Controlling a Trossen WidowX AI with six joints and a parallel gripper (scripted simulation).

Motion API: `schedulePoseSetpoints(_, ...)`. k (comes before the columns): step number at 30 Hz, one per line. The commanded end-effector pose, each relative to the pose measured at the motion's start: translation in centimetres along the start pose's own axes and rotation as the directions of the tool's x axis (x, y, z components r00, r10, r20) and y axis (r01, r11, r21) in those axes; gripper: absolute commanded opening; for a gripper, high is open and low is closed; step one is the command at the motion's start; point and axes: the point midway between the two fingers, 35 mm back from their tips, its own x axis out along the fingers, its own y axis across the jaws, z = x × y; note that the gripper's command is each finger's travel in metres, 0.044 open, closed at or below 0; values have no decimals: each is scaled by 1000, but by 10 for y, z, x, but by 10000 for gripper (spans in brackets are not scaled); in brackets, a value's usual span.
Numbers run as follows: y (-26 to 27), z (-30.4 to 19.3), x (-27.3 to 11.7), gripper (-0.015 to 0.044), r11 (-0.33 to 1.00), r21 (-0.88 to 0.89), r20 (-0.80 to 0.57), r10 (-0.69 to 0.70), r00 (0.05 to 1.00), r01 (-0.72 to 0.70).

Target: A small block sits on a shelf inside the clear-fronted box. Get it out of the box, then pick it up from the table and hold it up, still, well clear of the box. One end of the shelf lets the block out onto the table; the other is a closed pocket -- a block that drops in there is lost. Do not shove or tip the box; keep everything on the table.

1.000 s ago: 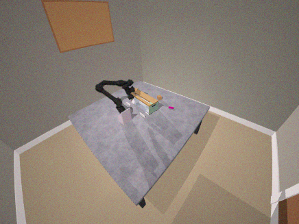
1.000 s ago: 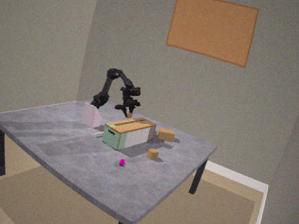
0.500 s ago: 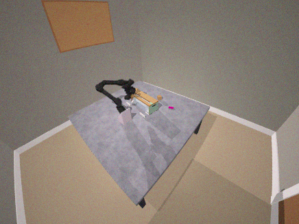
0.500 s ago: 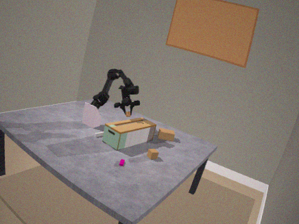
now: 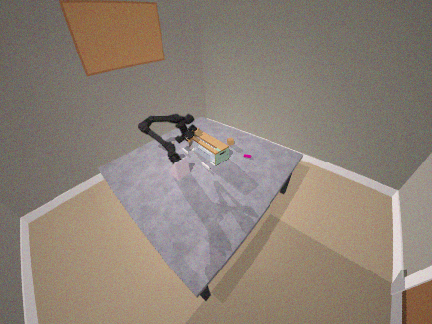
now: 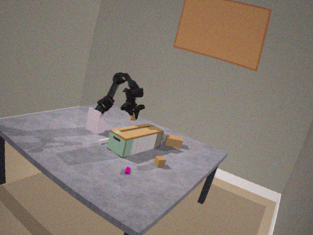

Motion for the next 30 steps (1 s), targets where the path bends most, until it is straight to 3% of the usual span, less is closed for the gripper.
schedulePoseSetpoints(1,1,-1,-4,0,984,177,-21,9,1000,-5)
schedulePoseSetpoints(9,2,-1,-11,0,870,492,-54,30,998,0)
schedulePoseSetpoints(18,5,-1,-20,0,634,773,-90,58,994,33)
schedulePoseSetpoints(30,5,-2,-20,0,612,790,-93,61,994,36)
